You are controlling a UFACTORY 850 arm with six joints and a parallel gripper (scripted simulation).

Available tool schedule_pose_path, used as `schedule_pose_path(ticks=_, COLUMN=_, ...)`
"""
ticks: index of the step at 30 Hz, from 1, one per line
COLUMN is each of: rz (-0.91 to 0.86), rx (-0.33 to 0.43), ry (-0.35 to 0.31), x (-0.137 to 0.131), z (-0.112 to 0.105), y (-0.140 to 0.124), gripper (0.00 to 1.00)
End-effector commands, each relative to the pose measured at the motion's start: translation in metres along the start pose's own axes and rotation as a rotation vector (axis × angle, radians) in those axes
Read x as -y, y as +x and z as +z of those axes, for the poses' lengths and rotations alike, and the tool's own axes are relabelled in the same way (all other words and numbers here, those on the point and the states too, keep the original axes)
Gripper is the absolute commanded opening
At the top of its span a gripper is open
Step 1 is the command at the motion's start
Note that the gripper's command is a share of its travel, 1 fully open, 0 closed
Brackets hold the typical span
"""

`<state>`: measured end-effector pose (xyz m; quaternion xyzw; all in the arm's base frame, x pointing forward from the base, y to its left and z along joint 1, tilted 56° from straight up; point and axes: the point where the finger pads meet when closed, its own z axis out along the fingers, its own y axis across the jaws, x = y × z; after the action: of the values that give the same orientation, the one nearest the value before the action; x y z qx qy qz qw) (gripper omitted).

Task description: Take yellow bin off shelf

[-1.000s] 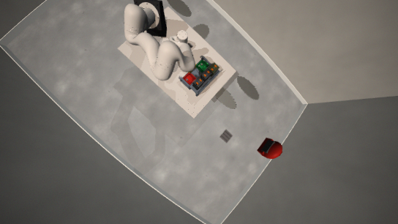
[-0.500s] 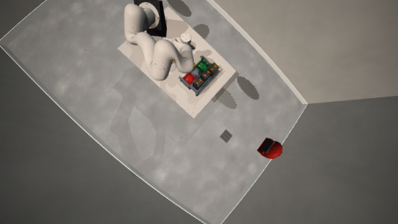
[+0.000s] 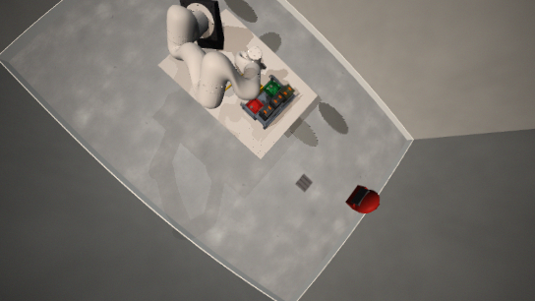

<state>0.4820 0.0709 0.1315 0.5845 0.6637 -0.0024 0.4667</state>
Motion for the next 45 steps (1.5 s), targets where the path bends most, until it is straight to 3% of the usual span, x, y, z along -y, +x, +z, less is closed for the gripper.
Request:
schedule_pose_path(ticks=1, rz=-0.002, rx=0.0, ry=0.001, x=0.0, z=0.0, y=0.0, gripper=0.33)
schedule_pose_path(ticks=7, rz=-0.002, rx=0.0, ry=0.001, x=0.0, z=0.0, y=0.0, gripper=0.33)
schedule_pose_path(ticks=12, rz=-0.002, rx=0.0, ry=0.001, x=-0.038, z=-0.012, y=0.0, gripper=0.33)
schedule_pose_path(ticks=24, rz=-0.002, rx=0.0, ry=0.001, x=-0.038, z=-0.012, y=0.0, gripper=0.33)
schedule_pose_path(ticks=29, rz=-0.002, rx=0.0, ry=0.001, x=-0.091, z=-0.028, y=0.0, gripper=0.33)
schedule_pose_path(ticks=45, rz=-0.002, rx=0.0, ry=0.001, x=-0.095, z=-0.029, y=0.0, gripper=0.33)
